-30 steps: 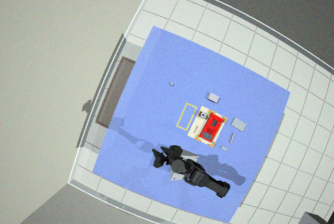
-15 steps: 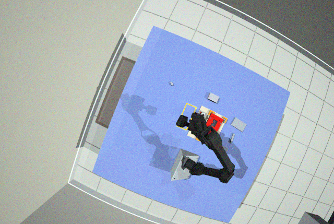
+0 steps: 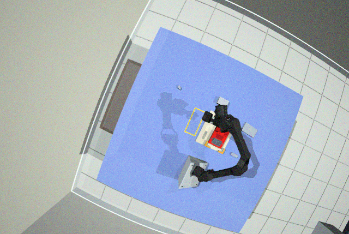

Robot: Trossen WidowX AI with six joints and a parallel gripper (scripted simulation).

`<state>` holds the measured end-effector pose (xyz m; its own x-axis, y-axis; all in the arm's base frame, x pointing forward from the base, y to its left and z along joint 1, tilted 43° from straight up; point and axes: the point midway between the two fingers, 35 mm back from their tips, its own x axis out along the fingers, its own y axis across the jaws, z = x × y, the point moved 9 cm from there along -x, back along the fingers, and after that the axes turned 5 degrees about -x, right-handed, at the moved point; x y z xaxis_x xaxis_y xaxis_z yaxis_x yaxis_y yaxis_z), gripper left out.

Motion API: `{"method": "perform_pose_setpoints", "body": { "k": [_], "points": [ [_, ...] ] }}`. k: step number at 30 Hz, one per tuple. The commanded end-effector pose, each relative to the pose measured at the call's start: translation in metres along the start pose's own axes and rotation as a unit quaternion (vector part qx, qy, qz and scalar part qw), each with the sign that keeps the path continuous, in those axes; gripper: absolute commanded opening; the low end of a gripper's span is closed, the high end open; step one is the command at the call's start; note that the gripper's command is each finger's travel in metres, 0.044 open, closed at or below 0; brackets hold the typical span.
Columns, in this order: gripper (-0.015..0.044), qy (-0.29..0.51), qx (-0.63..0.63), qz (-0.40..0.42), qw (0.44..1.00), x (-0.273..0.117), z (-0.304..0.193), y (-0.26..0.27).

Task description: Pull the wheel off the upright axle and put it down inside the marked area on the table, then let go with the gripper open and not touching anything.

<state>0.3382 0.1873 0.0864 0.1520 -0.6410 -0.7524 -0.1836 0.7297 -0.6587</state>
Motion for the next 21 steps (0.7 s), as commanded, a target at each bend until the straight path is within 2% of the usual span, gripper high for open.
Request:
{"method": "perform_pose_setpoints", "body": {
  "k": [1,10,18,21],
  "points": [
    [0.0300,0.000,-0.011,-0.013,1.000,0.002,0.002,-0.002],
    [0.0300,0.000,-0.011,-0.013,1.000,0.007,-0.003,-0.001],
    [0.0300,0.000,-0.011,-0.014,1.000,0.066,-0.003,-0.003],
    [0.0300,0.000,-0.011,-0.015,1.000,0.076,-0.005,-0.004]
  ]
}}
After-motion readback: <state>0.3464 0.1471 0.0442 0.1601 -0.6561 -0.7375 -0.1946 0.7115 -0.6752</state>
